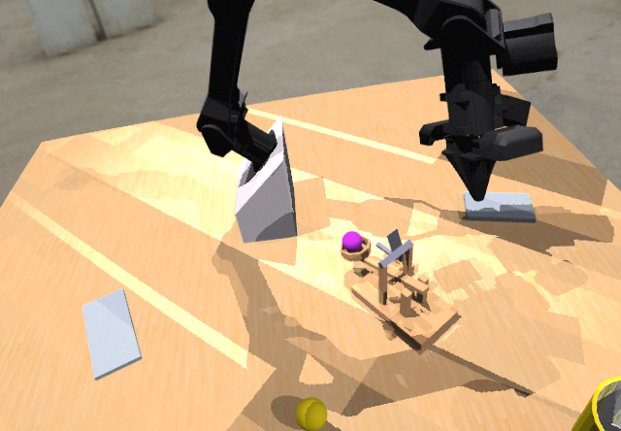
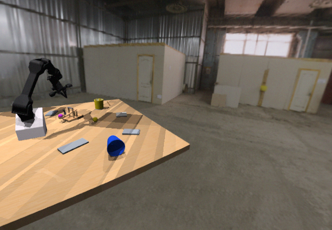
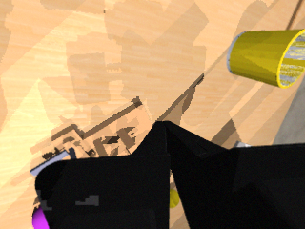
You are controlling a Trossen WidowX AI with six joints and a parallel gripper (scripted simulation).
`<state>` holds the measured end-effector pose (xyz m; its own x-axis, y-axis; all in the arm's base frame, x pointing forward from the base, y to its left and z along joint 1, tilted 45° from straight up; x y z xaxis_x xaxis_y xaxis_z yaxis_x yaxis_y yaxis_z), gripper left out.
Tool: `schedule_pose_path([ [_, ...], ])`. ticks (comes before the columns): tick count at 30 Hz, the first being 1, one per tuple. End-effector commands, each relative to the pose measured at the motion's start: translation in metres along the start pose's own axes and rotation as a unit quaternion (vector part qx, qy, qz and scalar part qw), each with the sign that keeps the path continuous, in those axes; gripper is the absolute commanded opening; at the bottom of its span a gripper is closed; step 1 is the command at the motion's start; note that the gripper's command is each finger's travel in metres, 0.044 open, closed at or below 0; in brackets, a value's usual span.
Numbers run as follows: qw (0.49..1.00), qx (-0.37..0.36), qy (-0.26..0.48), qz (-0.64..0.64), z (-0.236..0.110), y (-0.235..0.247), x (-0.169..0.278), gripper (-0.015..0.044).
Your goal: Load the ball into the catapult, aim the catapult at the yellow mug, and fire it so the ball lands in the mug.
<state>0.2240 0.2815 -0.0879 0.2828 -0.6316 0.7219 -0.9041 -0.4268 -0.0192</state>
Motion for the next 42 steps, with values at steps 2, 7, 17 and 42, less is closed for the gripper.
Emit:
schedule_pose_path([
  [2,0.996,-0.006,0.038,-0.084,0.001,0.028,-0.002,0.0],
  [7,0.984,-0.012,0.073,-0.162,0.002,0.053,-0.003,0.0],
  [17,0.938,-0.028,0.146,-0.313,0.004,0.102,0.004,0.0],
  [42,0.86,-0.05,0.225,-0.456,0.02,0.145,0.02,0.0],
])
Point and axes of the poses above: the point midway between the two fingers, 35 mm back from their tips, its own z axis out along the fingers, its own y axis across the jaws, x = y × z, the point moved 10 cm from there along -z, back along the fingers, and after that the axes turned 10 degrees about -z, right-handed, at the moved point
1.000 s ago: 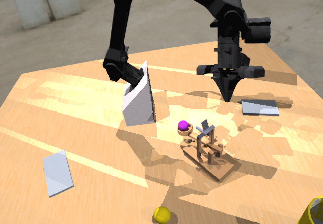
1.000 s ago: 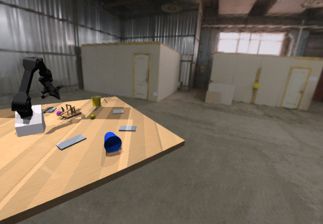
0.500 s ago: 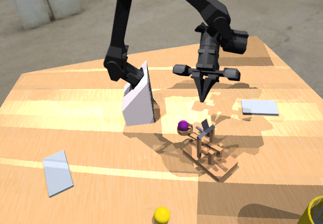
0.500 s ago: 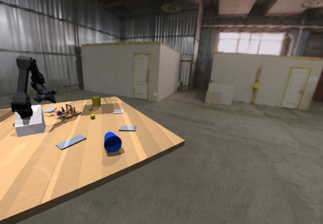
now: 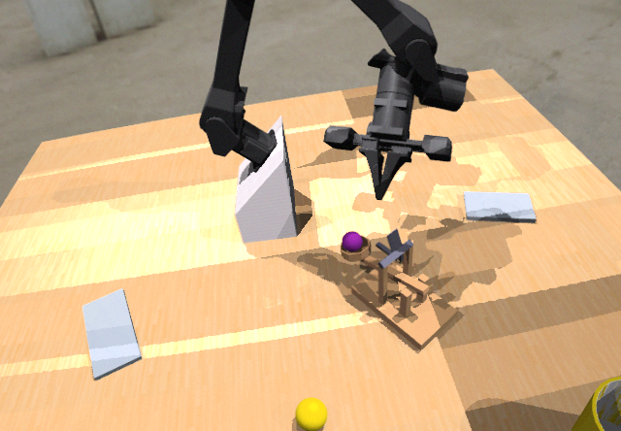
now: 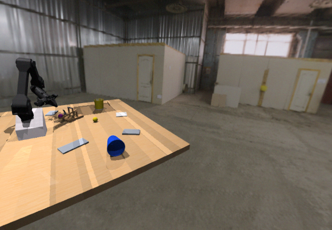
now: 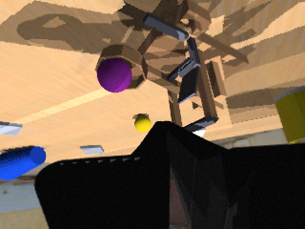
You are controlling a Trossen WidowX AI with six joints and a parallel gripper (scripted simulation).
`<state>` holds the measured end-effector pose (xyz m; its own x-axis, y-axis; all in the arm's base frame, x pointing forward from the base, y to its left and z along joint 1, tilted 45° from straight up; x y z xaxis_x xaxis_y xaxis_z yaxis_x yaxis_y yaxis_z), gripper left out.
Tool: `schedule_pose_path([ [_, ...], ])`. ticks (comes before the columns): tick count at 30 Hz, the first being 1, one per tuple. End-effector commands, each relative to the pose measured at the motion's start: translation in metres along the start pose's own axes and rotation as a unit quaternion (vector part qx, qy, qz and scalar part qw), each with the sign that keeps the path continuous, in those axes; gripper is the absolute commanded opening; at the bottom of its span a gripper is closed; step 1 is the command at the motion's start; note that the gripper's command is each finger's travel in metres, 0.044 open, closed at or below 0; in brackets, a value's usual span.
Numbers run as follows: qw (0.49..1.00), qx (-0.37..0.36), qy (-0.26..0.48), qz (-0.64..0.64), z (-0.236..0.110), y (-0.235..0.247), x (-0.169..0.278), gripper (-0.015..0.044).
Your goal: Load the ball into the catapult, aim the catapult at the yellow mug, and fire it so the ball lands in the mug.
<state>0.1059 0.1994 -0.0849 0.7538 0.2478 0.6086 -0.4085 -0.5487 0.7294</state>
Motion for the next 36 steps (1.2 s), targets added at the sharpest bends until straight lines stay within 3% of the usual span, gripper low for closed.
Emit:
schedule_pose_path([
  [1,1.0,-0.003,0.003,-0.007,0.007,-0.001,-0.006,0.0],
  [36,1.0,-0.003,0.003,-0.007,0.048,-0.008,-0.046,0.0],
])
Point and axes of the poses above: the point midway between the two fingers, 35 mm back from their tips, its own z axis out along the fingers, its own y axis across the jaws, x = y × z, the point moved 10 cm from there along -z, back along the fingers, and after that the axes turned 10 degrees about -z, right-handed, at the moved point
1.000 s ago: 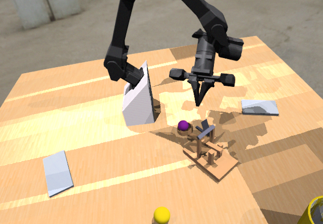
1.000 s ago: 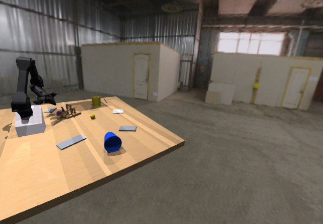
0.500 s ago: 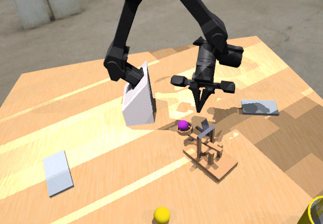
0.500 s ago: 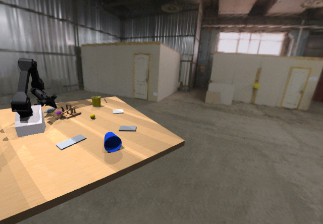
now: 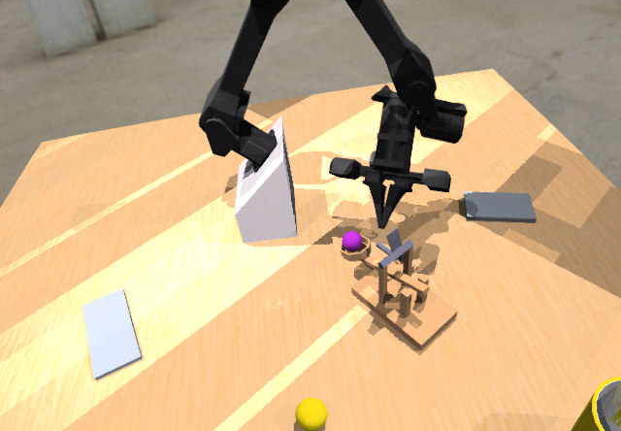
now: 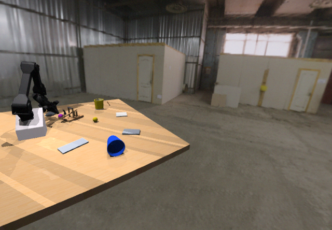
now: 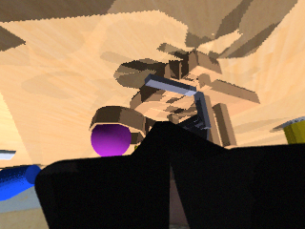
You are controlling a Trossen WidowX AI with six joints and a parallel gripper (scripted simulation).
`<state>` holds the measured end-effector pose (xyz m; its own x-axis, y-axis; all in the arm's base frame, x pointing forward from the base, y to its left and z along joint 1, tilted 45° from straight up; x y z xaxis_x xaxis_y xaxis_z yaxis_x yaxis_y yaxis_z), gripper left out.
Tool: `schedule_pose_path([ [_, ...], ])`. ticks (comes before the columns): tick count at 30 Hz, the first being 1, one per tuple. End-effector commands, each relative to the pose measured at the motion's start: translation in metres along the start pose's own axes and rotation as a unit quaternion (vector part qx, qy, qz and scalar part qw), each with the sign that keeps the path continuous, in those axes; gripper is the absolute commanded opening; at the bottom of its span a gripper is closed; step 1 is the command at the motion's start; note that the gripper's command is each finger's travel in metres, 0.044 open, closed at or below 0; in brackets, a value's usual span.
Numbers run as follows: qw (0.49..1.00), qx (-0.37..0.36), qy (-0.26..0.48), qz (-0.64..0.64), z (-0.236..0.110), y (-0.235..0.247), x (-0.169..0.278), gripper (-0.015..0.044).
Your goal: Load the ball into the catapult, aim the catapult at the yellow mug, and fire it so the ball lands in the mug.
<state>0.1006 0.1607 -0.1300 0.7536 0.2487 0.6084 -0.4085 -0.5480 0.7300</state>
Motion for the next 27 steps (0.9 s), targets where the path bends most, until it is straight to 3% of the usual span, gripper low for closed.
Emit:
schedule_pose_path([
  [1,1.0,-0.003,0.003,-0.007,0.007,0.001,-0.006,0.0],
  [27,1.0,-0.004,0.003,-0.007,0.042,0.001,-0.041,0.0],
])
Point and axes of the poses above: the point midway between the two fingers, 35 mm back from their tips, its own z axis out along the fingers, its own y axis across the jaws, x = y × z, the point moved 10 cm from there along -z, back along the fingers, and after that the axes turned 10 degrees about -z, right-handed, at the moved point
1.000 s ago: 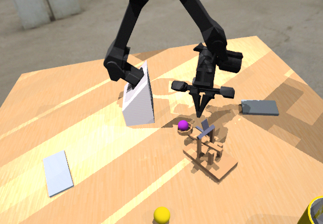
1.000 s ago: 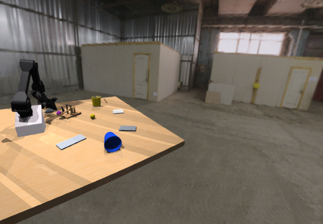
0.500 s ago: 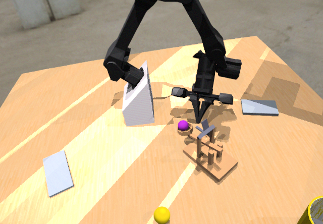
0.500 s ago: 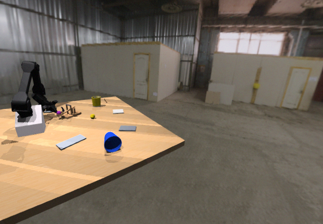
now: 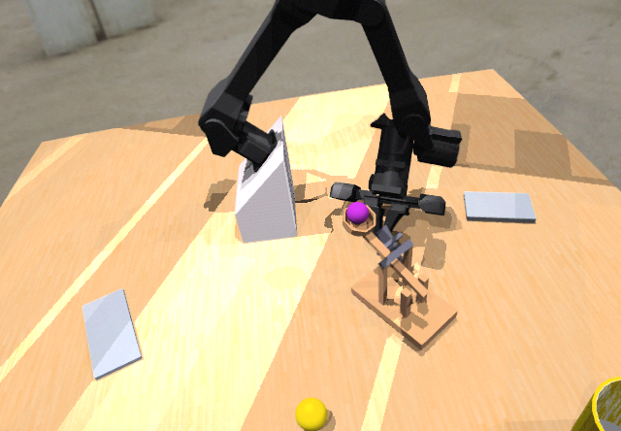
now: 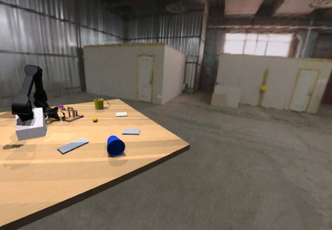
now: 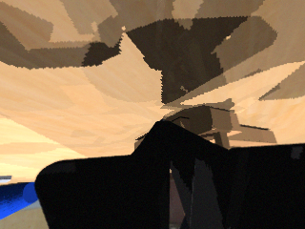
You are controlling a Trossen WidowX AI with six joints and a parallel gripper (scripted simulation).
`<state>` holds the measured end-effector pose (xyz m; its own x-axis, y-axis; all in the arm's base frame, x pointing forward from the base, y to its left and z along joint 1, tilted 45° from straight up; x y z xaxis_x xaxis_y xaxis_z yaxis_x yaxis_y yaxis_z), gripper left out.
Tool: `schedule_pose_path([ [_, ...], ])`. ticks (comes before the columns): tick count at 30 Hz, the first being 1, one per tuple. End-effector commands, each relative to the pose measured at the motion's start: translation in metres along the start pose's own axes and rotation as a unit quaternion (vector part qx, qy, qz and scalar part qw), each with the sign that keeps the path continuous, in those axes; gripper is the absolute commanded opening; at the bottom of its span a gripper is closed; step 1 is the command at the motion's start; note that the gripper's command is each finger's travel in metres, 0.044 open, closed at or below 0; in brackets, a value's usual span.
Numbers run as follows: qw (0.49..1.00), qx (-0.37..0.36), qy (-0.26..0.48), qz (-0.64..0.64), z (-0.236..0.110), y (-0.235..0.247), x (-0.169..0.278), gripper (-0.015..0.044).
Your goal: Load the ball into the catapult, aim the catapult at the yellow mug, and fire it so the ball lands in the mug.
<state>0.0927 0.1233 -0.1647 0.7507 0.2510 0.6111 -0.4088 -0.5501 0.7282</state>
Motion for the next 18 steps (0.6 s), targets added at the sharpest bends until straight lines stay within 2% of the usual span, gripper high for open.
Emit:
schedule_pose_path([
  [1,1.0,-0.005,0.001,-0.008,0.005,0.002,-0.004,0.0],
  [4,1.0,-0.002,0.0,-0.007,-0.015,-0.008,0.006,0.0],
  [8,1.0,0.002,-0.002,-0.003,-0.078,-0.023,0.033,0.0],
  [12,1.0,0.002,-0.002,-0.001,-0.12,-0.022,0.049,0.0],
  [16,1.0,0.002,-0.002,-0.001,-0.123,-0.022,0.05,0.0],
  [17,1.0,0.004,0.0,-0.004,-0.107,-0.024,0.044,0.0026],
  [18,1.0,0.005,-0.004,0.003,-0.107,-0.025,0.046,0.0053],
])
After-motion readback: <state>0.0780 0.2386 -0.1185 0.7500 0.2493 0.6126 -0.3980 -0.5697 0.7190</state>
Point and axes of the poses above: the point midway between the two fingers, 35 mm back from their tips, its own z axis out along the fingers, its own y axis across the jaws, x = y × z, the point moved 10 cm from there along -z, back along the fingers, and after that the axes turned 10 degrees about -z, right-handed, at the moved point
